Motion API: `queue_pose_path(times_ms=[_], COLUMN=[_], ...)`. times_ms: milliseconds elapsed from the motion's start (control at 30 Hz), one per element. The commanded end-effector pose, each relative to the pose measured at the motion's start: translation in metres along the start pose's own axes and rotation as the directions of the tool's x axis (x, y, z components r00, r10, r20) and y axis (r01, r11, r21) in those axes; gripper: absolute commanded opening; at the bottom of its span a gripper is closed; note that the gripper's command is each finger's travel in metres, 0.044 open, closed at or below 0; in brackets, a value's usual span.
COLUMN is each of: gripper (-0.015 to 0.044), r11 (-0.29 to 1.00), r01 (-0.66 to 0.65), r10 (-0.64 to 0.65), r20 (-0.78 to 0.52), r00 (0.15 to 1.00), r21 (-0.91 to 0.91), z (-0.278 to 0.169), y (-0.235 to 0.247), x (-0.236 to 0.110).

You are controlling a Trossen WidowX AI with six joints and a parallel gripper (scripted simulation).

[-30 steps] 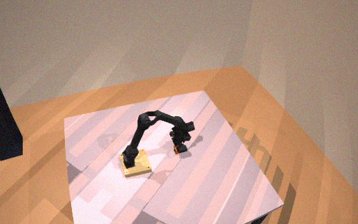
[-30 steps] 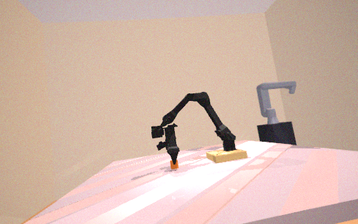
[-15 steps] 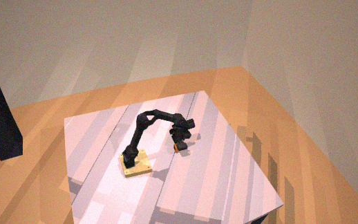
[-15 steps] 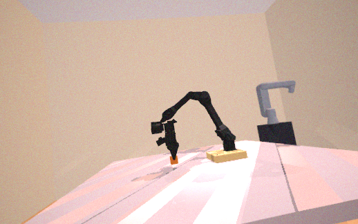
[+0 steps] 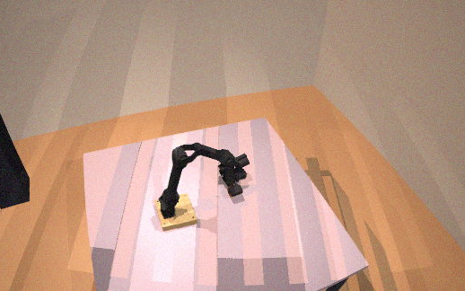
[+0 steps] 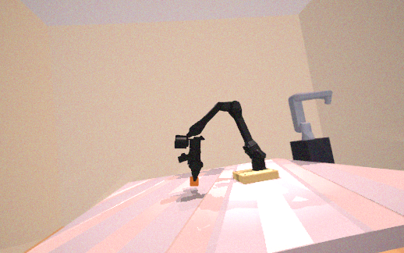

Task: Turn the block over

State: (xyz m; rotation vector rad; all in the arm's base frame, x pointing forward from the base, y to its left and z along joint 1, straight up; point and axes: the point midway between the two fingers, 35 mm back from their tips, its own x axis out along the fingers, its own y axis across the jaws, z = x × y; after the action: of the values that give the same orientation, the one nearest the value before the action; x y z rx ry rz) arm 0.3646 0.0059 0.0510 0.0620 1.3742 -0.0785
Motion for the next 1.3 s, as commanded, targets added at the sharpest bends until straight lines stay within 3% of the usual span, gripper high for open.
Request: queue_pose_path(times_ms=[0, 600, 767, 1267], gripper=[0.0000, 0.0000, 0.0000, 0.0000], r11=[1.000, 1.000, 1.000, 1.000], r01=[0.004, 0.001, 0.001, 0.004], r10=[-0.004, -0.003, -0.002, -0.002], r20=[0.058, 0.326, 0.349, 0.540], r00=[0.998, 0.945, 0.937, 0.842], r21=[0.000, 0.004, 0.005, -0.001], z=[-0.001, -0.007, -0.008, 0.000], y=[0.000, -0.001, -0.001, 0.001], x=[0.000, 0.001, 0.000, 0.029])
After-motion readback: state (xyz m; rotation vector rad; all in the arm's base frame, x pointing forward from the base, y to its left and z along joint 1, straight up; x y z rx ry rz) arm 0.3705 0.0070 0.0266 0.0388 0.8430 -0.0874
